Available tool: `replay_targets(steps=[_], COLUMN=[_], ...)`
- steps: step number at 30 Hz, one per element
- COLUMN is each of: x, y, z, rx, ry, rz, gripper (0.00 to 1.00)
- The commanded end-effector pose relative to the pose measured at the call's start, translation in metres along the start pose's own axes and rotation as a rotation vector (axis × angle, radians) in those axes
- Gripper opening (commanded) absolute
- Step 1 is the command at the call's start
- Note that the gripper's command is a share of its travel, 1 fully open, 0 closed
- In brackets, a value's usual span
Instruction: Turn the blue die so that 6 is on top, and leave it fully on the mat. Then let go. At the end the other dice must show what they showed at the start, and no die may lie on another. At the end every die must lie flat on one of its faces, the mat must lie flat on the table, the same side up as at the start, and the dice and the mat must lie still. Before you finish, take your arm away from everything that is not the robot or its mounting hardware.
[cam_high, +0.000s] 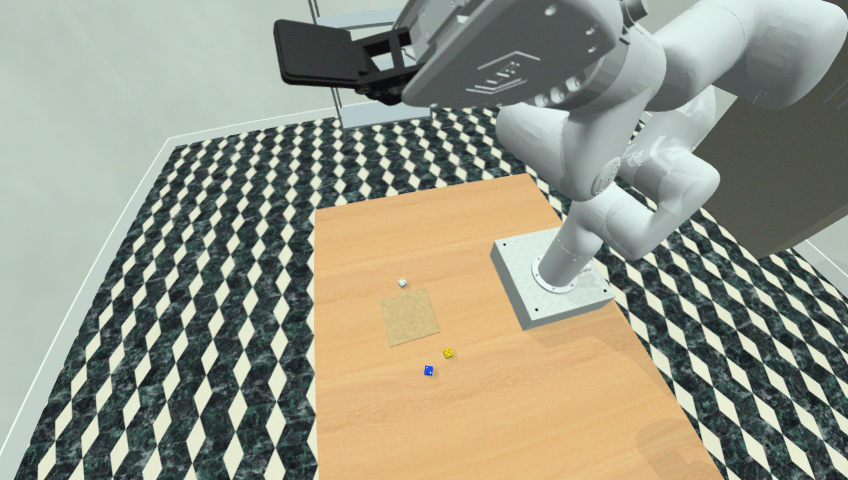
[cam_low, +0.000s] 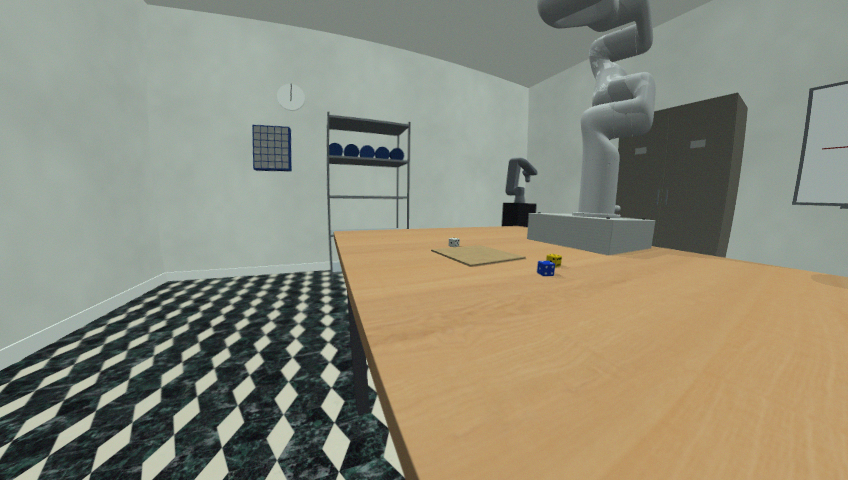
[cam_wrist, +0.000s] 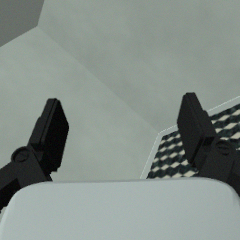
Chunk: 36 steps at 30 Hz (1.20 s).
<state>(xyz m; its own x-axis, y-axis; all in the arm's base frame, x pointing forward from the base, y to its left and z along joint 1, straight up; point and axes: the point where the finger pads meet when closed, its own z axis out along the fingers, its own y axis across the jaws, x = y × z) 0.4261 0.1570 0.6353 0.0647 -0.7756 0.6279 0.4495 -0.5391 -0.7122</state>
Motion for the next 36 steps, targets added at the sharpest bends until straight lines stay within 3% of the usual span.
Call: replay_targets(steps=[1,2,10,11,12,14,17,18,20,24,25,26,29,31,33,35,36], x=[-0.013,-0.014,-0.036,-0.036,-0.041,-0.045,-0.046,-0.053,-0.056,-0.064,-0.064,-0.068,-0.072,-0.077,-0.077,-0.084,-0.085], y=[0.049,0.052,0.143,0.143,0.165,0.185,0.189,0.223,0.234,0.276,0.276,0.295,0.316,0.339,0.339,0.37,0.376], z=[0.02,0.02,0.026,0.026,0.025,0.023,0.022,0.015,0.013,-0.001,-0.001,-0.008,-0.018,-0.03,-0.03,-0.05,-0.054], rx=[-0.142,-0.149,-0.396,-0.396,-0.456,-0.512,-0.524,-0.622,-0.652,-0.779,-0.78,-0.839,-0.905,-0.982,-0.982,-1.091,-1.11], ry=[-0.056,-0.059,-0.115,-0.115,-0.123,-0.128,-0.129,-0.133,-0.133,-0.128,-0.128,-0.123,-0.115,-0.102,-0.102,-0.08,-0.075], rz=[0.077,0.081,0.221,0.222,0.256,0.29,0.297,0.355,0.373,0.45,0.45,0.485,0.526,0.573,0.573,0.639,0.651], gripper=[1.0,1.0,1.0,1.0,1.0,1.0,1.0,1.0,1.0,1.0,1.0,1.0,1.0,1.0,1.0,1.0,1.0])
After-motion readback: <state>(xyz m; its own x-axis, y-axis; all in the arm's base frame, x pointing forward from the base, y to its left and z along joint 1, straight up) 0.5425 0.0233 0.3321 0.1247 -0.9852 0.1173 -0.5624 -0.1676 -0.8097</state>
